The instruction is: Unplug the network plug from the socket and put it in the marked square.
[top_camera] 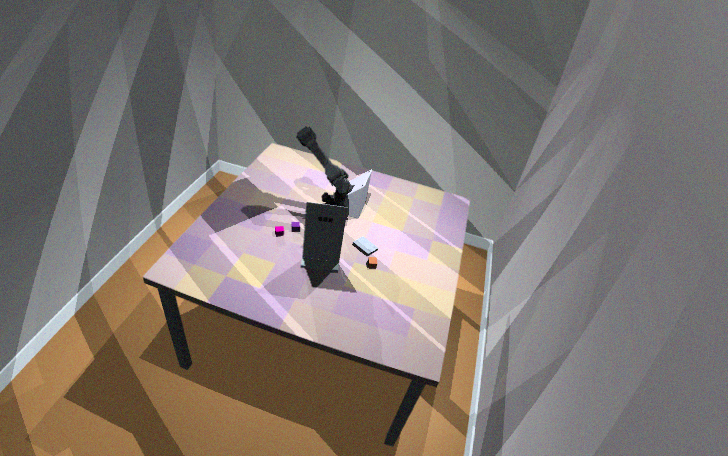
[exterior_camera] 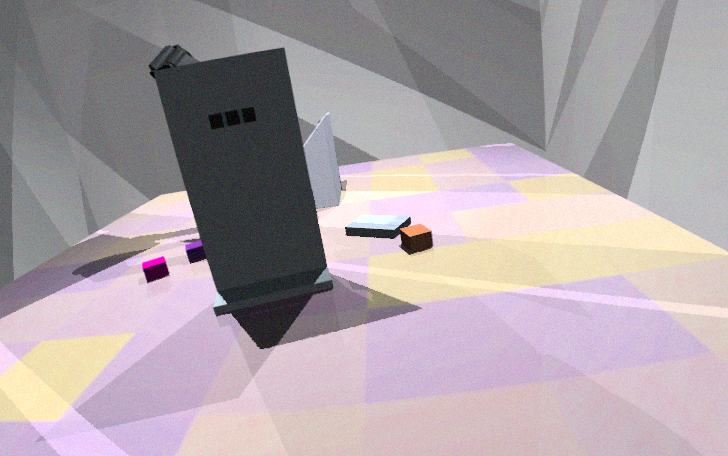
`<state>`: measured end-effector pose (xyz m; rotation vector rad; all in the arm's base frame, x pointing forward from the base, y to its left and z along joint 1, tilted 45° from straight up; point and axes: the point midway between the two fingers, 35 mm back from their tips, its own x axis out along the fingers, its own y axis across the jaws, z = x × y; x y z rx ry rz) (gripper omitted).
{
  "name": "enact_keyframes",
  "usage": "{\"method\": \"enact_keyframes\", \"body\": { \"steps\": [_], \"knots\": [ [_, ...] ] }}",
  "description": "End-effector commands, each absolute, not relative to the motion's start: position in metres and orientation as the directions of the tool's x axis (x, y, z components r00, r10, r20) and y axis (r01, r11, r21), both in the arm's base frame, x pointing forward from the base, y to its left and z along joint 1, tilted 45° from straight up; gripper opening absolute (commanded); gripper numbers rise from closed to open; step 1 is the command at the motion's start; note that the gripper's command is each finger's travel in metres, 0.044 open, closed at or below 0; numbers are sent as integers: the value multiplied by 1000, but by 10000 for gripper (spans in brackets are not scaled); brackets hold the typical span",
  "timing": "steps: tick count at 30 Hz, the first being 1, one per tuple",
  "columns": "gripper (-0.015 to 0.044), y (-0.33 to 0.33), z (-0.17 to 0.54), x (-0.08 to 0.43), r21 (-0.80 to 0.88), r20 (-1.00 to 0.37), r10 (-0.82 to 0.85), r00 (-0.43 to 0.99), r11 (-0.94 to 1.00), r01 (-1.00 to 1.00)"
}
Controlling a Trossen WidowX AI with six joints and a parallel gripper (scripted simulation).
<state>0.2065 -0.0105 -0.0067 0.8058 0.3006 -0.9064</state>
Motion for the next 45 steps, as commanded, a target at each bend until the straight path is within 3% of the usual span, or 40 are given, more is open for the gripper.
{"method": "enact_keyframes", "body": {
  "steps": [1, 45],
  "knots": [
    [156, -7, -3, 208, 503, -543, -581, 606, 353, 789],
    [156, 11, 26, 200, 506, -530, -585, 613, 362, 783]
  ]
}}
